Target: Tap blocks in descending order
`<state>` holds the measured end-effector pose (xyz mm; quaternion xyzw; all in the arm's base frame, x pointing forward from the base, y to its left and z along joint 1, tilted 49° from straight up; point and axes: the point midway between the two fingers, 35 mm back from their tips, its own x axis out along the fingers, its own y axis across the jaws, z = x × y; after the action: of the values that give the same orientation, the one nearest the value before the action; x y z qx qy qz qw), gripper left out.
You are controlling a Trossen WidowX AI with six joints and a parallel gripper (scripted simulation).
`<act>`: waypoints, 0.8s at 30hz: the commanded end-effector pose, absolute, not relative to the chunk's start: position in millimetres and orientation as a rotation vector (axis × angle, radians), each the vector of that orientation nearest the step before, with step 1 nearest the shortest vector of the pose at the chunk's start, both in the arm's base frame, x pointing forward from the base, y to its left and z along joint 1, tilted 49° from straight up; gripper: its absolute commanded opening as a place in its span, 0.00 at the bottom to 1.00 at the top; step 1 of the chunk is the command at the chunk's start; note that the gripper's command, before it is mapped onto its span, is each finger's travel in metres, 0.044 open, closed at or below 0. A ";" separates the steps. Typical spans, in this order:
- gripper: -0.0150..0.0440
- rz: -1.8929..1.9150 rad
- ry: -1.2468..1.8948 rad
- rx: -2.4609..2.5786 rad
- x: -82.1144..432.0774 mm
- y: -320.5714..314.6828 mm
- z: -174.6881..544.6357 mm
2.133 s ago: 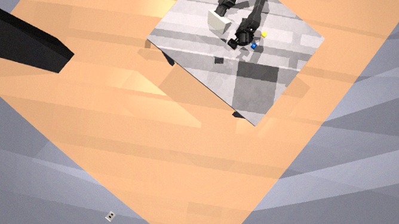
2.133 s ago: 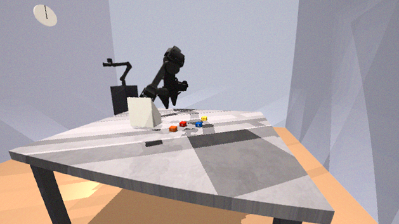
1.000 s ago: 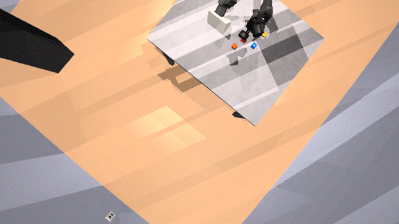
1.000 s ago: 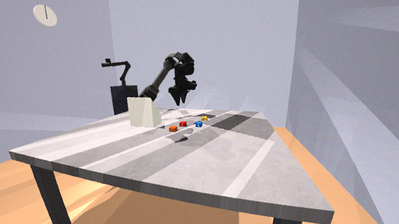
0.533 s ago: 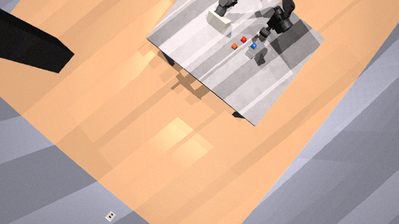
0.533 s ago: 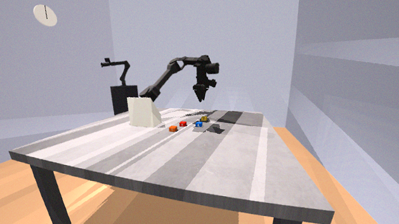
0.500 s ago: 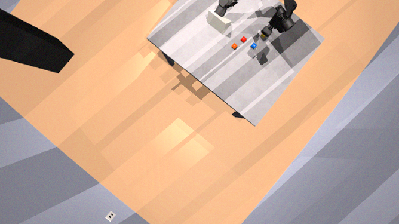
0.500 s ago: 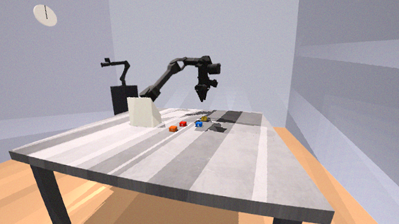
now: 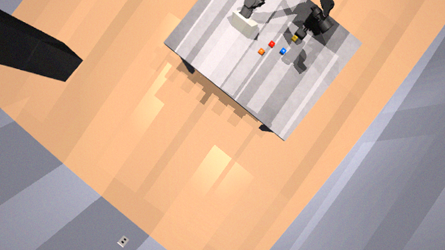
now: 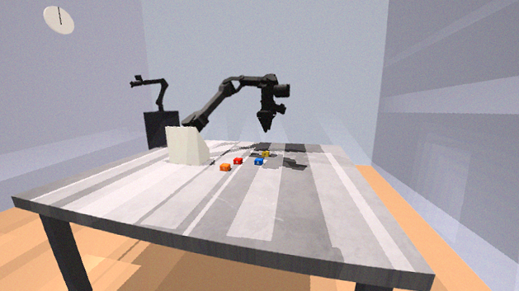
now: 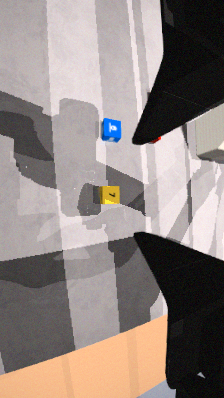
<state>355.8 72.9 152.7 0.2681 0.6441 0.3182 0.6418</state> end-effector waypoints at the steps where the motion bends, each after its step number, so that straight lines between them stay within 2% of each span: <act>1: 0.93 0.724 1.471 0.621 356.3 73.3 152.6; 8: 0.93 0.723 1.471 0.620 356.9 70.6 149.6; 15: 0.93 0.720 1.472 0.616 355.1 -3.9 63.5; 24: 0.93 0.721 1.472 0.617 354.4 -6.2 60.7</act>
<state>354.1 -6.0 60.9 0.2748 0.6474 0.3133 0.6381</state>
